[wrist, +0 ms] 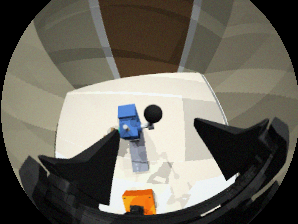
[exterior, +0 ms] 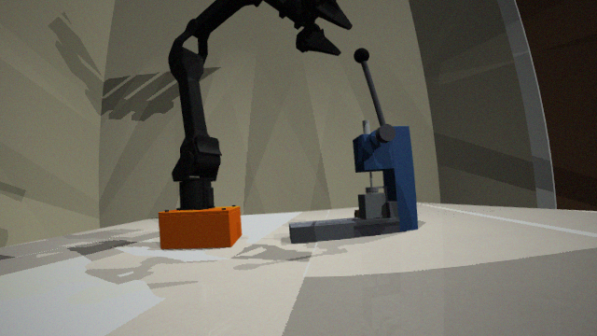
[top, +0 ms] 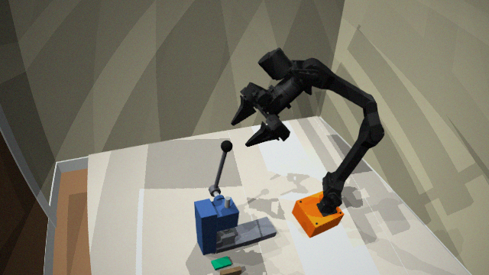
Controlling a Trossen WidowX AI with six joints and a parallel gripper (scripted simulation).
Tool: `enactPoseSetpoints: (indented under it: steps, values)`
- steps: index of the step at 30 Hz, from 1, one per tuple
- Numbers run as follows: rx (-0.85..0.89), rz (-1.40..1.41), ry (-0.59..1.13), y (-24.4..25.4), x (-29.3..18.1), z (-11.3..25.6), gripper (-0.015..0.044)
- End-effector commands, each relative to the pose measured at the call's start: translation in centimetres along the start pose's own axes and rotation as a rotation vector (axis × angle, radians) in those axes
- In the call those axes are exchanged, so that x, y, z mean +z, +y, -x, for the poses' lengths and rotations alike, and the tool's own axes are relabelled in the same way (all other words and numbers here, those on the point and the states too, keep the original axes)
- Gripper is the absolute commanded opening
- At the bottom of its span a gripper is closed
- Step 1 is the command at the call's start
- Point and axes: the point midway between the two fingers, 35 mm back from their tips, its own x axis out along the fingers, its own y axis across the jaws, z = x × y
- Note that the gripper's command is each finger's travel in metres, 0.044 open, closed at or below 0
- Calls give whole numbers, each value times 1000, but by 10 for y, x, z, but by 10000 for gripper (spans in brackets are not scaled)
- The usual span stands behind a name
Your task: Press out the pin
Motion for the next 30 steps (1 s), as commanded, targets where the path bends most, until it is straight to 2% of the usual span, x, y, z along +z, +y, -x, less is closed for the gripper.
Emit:
enactPoseSetpoints:
  steps: [1,30]
  values:
    - [12,-3,19,0,1,4,440]
    - [12,-3,17,-1,2,-42,440]
